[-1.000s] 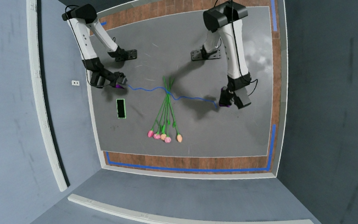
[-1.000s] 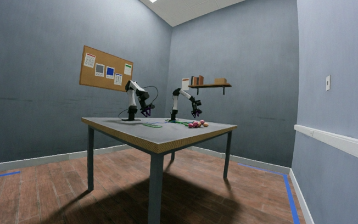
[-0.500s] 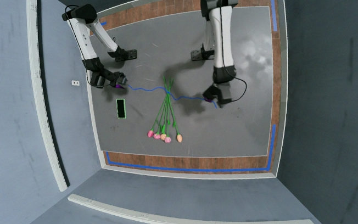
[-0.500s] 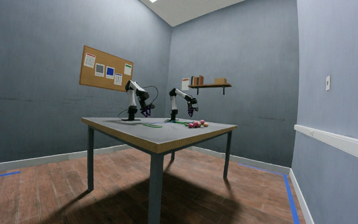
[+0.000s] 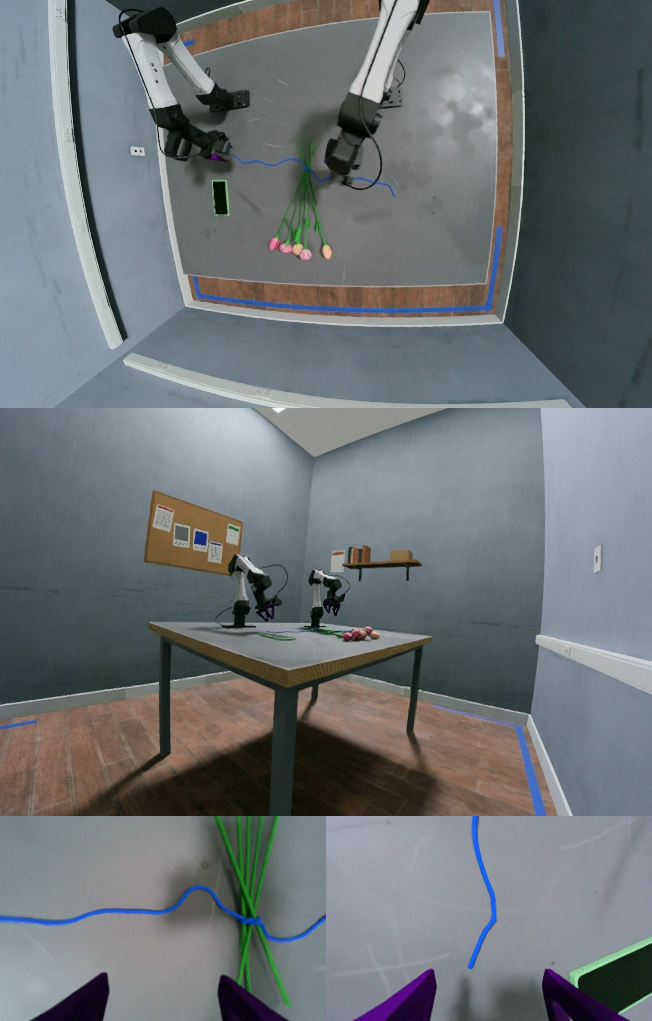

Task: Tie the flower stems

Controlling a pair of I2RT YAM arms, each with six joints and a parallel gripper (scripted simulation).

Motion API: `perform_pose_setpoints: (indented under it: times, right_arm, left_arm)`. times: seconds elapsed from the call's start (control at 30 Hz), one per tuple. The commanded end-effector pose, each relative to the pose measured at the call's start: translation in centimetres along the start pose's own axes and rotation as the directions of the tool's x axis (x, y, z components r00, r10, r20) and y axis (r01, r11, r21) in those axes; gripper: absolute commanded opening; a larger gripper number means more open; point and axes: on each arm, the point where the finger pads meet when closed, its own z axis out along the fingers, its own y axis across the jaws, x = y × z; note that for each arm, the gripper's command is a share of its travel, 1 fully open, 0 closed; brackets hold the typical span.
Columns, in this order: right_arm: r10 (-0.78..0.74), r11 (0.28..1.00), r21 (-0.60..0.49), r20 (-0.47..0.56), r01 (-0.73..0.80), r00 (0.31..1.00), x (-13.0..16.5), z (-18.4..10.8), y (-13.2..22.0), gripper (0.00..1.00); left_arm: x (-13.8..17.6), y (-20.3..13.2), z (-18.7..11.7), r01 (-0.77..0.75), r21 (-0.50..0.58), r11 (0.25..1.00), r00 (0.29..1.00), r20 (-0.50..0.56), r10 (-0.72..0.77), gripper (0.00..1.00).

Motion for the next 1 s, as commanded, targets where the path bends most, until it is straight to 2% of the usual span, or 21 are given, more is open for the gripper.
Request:
perform_pose_setpoints:
  times: [0.0,0.13,0.33,0.63,0.97]
  right_arm:
    - [-0.003,1.0,0.005,0.002,0.003,1.0,0.0,-0.3,-0.3,0.65]
    - [-0.003,1.0,0.005,0.002,0.003,1.0,0.0,-0.3,-0.3,0.65]
    - [-0.003,1.0,0.005,0.002,0.003,1.0,0.0,-0.3,-0.3,0.65]
    - [-0.003,1.0,0.005,0.002,0.003,1.0,0.0,-0.3,-0.3,0.65]
    - [-0.003,1.0,0.005,0.002,0.003,1.0,0.0,-0.3,-0.3,0.65]
  left_arm:
    - [-0.7,-2.3,-0.4,-0.204,-0.018,0.979,0.979,-0.009,0.204,0.65]
    - [-0.4,-6.2,-0.4,-0.408,0.015,0.913,0.913,-0.022,0.408,0.65]
    - [-0.2,-9.7,-0.3,-0.558,0.046,0.829,0.829,-0.025,0.559,0.65]
    - [-0.4,-11.2,-0.3,-0.582,0.063,0.811,0.812,-0.009,0.583,0.65]
    - [-0.1,-10.9,-0.4,-0.578,0.066,0.813,0.815,-0.009,0.58,0.65]
